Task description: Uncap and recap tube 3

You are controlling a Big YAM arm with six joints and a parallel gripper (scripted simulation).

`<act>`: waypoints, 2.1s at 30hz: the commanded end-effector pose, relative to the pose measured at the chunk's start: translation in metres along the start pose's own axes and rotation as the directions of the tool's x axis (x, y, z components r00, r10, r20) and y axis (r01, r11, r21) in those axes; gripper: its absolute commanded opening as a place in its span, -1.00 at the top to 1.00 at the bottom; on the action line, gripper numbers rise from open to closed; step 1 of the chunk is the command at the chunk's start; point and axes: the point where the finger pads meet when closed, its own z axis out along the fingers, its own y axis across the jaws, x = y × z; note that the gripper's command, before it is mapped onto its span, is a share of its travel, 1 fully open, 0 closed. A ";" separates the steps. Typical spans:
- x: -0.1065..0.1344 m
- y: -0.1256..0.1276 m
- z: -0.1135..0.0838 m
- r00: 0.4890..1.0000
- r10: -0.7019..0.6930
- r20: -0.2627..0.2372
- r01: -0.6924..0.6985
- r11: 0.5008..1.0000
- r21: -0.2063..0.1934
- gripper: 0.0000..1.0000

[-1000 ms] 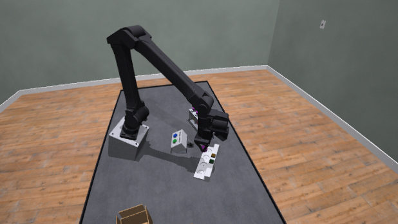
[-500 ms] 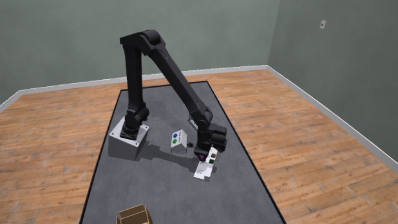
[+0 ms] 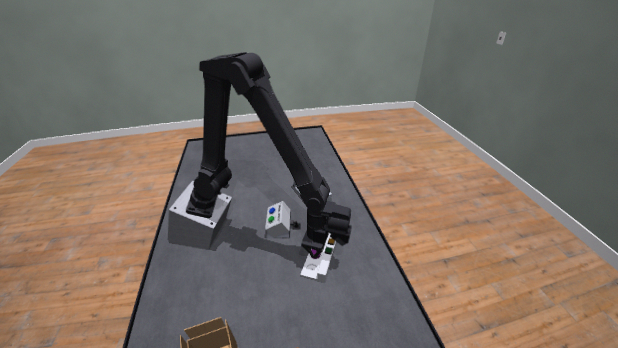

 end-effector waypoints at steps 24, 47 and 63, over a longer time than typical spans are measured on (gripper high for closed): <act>-0.026 0.008 -0.005 0.998 -0.009 0.055 0.010 1.000 -0.004 1.00; -0.024 0.008 0.003 0.999 -0.008 0.042 0.009 1.000 -0.004 1.00; -0.025 0.008 0.010 0.999 -0.008 0.042 0.009 1.000 -0.004 1.00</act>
